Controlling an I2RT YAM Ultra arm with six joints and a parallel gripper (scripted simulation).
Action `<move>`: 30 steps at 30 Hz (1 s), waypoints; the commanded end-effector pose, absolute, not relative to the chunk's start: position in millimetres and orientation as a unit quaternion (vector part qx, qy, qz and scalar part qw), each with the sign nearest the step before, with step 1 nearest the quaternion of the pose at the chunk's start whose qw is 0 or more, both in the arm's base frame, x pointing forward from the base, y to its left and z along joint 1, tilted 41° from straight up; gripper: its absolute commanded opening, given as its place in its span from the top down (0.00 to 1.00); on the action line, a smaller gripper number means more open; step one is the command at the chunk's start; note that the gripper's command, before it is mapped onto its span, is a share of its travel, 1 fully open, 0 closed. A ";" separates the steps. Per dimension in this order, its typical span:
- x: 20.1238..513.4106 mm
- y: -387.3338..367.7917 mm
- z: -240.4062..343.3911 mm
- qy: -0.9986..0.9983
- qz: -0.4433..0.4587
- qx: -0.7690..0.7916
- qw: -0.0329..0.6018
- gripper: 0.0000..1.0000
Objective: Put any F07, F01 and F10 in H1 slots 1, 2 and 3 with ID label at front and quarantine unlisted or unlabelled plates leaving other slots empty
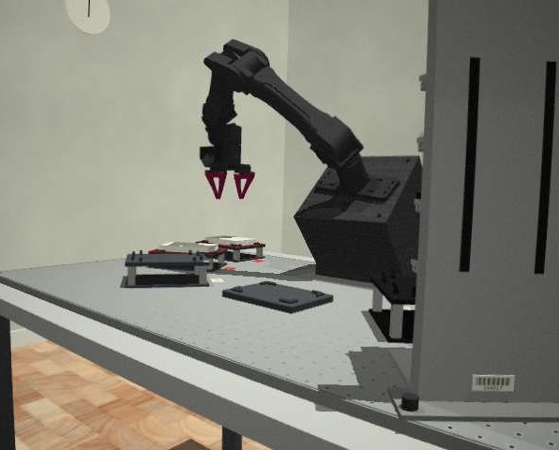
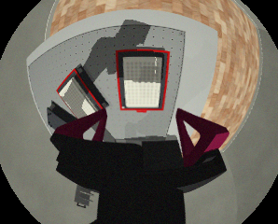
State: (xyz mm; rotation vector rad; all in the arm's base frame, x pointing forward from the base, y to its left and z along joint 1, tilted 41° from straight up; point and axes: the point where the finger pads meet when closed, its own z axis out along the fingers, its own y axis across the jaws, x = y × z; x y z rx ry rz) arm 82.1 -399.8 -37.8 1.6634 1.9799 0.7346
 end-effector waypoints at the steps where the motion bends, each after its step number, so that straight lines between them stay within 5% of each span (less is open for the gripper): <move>1: 71.2 -400.8 -29.8 0.714 0.264 0.607 0.228 0.00; 30: 29.8 -407.2 18.3 0.714 0.264 0.608 0.228 0.00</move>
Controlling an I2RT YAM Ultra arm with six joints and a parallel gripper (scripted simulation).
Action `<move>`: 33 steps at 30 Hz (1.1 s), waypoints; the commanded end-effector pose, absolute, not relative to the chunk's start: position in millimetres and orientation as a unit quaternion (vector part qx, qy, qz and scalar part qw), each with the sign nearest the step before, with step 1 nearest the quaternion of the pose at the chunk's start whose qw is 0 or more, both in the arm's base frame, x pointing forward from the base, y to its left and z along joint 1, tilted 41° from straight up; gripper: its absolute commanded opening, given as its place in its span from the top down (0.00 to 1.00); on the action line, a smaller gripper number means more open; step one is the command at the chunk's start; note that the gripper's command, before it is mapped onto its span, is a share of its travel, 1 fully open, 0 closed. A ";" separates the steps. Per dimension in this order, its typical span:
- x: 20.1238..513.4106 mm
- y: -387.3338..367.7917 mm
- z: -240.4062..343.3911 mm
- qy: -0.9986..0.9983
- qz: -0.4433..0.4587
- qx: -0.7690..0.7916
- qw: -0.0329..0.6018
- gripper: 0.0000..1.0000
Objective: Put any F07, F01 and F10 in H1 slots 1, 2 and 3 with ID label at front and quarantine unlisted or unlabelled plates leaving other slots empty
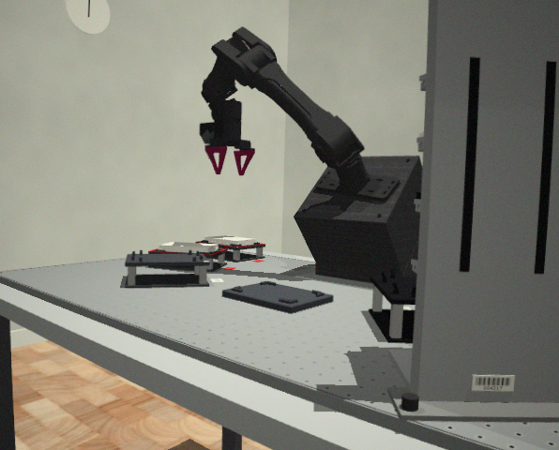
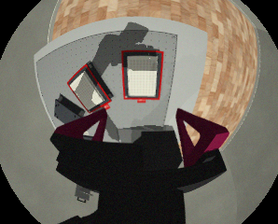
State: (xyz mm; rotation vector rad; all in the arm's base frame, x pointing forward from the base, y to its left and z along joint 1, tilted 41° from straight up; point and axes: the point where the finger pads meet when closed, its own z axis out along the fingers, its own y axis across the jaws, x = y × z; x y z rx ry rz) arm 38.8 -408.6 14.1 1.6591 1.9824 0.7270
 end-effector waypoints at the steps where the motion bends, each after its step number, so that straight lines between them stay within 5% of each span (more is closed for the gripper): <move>1: 29.8 -407.3 18.3 0.714 0.264 0.608 0.228 0.00; 33: 90.6 -371.8 74.7 0.714 0.265 0.607 0.228 0.00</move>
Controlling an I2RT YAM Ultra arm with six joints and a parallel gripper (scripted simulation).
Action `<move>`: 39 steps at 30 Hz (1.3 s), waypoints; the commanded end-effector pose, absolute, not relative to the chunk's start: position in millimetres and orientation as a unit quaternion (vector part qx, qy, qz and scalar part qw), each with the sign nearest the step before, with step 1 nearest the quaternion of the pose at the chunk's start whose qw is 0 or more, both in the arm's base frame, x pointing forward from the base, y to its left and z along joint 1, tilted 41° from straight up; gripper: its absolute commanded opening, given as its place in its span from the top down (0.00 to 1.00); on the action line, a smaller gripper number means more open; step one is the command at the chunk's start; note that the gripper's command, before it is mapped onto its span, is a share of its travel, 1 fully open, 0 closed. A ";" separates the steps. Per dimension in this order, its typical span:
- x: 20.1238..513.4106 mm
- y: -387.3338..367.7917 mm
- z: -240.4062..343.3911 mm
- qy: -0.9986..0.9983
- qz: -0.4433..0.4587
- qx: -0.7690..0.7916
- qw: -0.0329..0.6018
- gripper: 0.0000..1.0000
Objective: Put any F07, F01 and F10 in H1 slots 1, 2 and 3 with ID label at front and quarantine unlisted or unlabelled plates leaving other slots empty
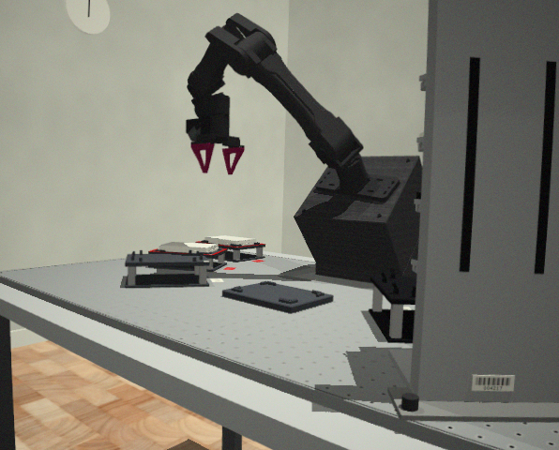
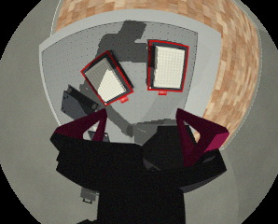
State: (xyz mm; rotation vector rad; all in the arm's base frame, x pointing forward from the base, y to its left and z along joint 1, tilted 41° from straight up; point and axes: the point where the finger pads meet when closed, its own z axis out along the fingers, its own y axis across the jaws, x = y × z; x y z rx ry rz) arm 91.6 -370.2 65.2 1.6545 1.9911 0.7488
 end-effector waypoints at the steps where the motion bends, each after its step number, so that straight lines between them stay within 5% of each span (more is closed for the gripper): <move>1: 92.8 -370.5 76.8 0.714 0.265 0.607 0.228 0.00; 39: 166.9 -327.0 146.2 0.713 0.266 0.607 0.228 0.00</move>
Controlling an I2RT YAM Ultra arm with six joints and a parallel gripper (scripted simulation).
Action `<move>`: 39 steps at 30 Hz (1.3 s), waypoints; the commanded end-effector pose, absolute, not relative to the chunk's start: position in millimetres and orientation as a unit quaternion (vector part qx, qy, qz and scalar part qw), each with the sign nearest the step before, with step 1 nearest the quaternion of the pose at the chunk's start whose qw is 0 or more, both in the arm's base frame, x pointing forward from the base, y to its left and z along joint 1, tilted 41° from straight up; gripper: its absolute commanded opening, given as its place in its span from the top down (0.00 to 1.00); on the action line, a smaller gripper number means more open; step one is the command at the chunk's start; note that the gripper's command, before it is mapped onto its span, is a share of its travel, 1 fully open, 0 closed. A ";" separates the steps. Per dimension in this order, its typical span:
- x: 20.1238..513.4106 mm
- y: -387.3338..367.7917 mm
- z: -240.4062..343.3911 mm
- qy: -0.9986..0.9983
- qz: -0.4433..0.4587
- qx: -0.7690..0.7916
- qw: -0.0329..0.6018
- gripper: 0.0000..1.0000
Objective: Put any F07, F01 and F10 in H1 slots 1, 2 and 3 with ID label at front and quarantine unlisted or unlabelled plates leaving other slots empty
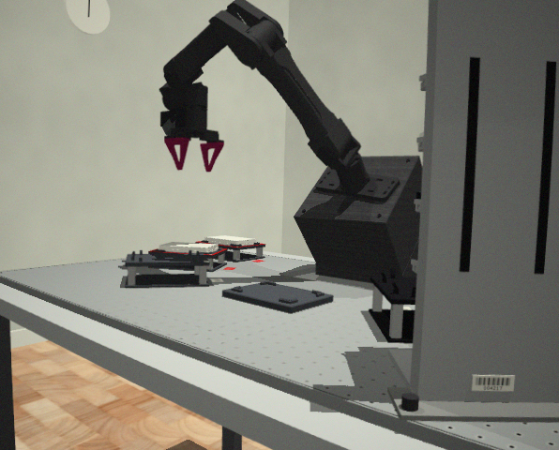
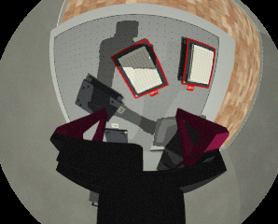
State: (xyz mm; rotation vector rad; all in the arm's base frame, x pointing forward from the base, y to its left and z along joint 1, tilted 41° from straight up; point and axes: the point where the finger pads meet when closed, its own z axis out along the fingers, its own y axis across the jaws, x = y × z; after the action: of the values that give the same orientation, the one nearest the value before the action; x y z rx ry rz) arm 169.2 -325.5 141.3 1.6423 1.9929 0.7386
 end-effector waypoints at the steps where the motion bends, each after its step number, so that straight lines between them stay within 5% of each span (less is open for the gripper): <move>1: 166.9 -327.0 146.2 0.713 0.266 0.607 0.228 0.00; 39: 214.9 -241.1 199.0 0.790 0.246 0.425 0.367 0.00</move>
State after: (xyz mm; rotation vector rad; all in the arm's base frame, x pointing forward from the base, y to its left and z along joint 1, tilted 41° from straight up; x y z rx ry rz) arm 212.7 -242.6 189.6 1.1583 2.0409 0.6596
